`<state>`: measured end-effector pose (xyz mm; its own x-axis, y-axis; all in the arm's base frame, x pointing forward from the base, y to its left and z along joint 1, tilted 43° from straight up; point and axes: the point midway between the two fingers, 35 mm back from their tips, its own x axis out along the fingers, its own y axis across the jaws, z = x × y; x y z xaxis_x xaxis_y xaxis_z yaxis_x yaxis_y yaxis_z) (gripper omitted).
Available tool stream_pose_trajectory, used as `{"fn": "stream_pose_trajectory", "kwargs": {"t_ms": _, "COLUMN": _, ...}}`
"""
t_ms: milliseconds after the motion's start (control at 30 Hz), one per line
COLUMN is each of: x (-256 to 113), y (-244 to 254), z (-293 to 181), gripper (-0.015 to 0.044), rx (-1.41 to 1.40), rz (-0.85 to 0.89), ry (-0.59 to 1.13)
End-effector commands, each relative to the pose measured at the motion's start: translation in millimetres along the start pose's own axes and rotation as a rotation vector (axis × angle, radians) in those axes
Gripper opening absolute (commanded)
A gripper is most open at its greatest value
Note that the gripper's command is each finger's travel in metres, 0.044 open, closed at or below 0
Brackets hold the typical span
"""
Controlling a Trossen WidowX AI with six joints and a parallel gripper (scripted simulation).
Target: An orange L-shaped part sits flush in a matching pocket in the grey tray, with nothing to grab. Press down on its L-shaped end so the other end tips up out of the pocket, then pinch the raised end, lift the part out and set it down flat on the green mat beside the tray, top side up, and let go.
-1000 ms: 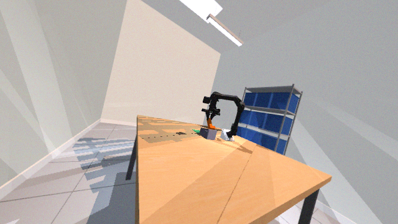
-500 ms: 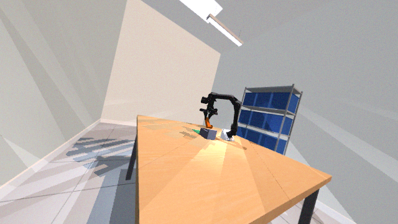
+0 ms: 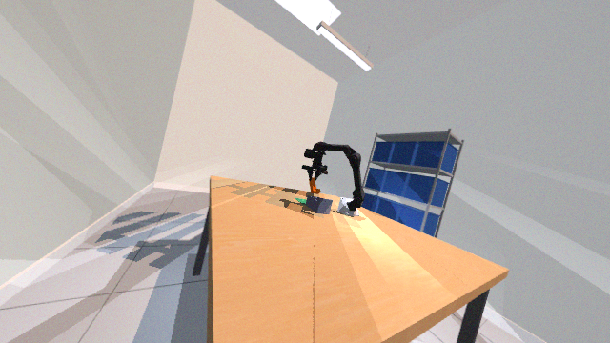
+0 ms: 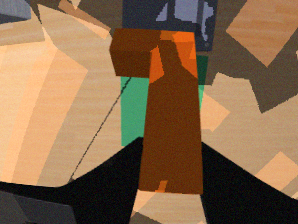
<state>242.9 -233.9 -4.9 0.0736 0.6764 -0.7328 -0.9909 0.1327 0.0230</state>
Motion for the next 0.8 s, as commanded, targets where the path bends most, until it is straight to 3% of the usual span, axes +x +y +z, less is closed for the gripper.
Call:
{"fn": "stream_pose_trajectory", "kwargs": {"t_ms": 0, "x": -3, "y": 1, "z": -17, "gripper": 0.0000, "rx": -0.008, "rz": -0.002, "ry": 0.011}}
{"fn": "stream_pose_trajectory", "kwargs": {"t_ms": 233, "x": -4, "y": 3, "z": -43, "gripper": 0.0000, "rx": -0.008, "rz": -0.002, "ry": 0.013}}
{"fn": "stream_pose_trajectory", "kwargs": {"t_ms": 767, "x": 16, "y": 2, "z": -44, "gripper": 0.0000, "rx": -0.008, "rz": -0.002, "ry": 0.013}}
